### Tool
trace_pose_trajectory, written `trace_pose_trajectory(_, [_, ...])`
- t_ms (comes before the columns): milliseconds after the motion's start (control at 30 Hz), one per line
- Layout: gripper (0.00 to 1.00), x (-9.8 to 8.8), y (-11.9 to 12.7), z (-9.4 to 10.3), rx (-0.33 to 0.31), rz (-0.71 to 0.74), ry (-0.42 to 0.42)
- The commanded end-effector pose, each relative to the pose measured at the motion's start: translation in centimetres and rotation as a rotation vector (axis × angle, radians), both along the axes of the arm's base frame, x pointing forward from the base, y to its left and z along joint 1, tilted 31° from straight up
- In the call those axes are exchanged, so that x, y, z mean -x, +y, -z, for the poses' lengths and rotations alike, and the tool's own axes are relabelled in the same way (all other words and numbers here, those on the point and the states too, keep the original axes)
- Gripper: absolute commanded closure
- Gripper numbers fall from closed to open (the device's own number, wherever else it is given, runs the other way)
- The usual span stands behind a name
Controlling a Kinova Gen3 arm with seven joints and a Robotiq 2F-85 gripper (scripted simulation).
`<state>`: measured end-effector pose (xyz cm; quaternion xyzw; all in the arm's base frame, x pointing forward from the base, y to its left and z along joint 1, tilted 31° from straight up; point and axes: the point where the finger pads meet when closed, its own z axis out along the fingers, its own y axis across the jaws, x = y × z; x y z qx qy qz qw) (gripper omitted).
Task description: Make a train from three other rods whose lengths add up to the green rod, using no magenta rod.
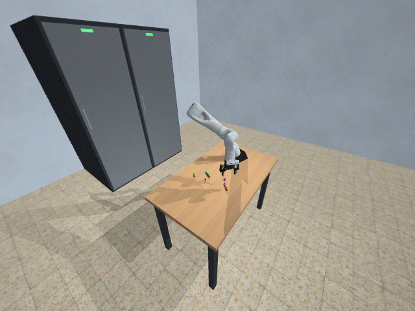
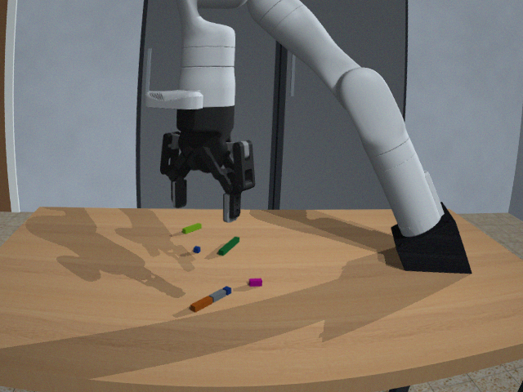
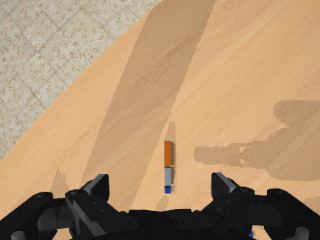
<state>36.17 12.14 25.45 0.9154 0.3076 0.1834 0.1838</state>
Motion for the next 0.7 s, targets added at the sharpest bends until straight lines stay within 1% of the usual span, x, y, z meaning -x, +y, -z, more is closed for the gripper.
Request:
trace_pose_trajectory(0, [0.0,0.3,-0.1,-2.0,0.006,0.007,-0.016])
trace_pose_trajectory(33, [0.0,0.5,0.0,-2.3,0.006,0.007,-0.016])
trace_pose_trajectory(100, [0.0,0.5,0.0,-2.3,0.006,0.007,-0.016])
trace_pose_trajectory(233, [0.0,1.1,0.3,-3.4,0.006,0.007,-0.016])
trace_pose_trajectory(367, [0.0,1.3,0.2,-4.1,0.005,0.013,-0.019])
trace_pose_trajectory(667, [0.0,1.4,0.2,-4.2,0.005,0.014,-0.018])
